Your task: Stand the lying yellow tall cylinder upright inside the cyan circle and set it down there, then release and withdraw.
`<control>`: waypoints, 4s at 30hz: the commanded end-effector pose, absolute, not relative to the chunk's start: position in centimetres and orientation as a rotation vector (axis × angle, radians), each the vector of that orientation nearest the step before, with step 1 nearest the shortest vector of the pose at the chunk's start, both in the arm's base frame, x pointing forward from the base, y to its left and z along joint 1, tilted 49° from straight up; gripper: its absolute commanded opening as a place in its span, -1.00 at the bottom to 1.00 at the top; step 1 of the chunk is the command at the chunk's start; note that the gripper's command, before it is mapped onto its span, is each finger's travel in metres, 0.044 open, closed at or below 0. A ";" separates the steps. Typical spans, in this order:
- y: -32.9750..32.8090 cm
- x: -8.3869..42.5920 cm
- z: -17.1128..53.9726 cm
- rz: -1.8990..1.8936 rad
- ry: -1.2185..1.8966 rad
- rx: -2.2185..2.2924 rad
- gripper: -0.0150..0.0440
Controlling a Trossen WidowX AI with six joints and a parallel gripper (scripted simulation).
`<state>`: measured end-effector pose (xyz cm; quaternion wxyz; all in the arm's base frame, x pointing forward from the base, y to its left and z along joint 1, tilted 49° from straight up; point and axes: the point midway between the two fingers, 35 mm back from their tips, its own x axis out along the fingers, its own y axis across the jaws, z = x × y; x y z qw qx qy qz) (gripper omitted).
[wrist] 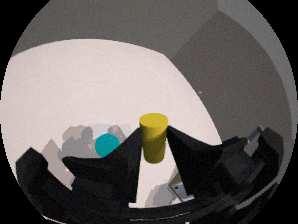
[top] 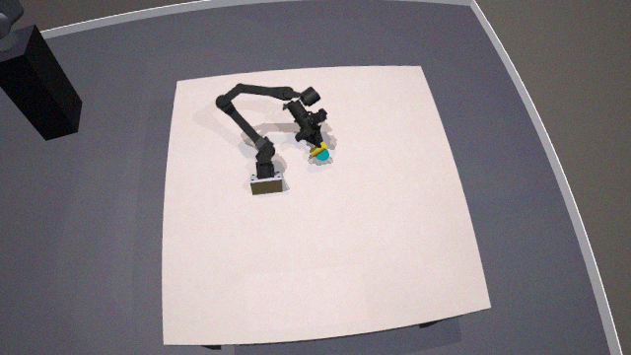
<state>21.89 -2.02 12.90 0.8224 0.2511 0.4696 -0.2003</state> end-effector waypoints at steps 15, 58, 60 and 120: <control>-2.1 22.1 13.3 -0.465 0.870 0.552 -0.14; -2.1 22.3 14.7 -0.506 0.567 0.655 -0.14; -2.1 22.3 14.8 -0.507 0.553 0.662 -0.14; -2.0 21.8 16.6 -0.490 0.200 0.889 -0.14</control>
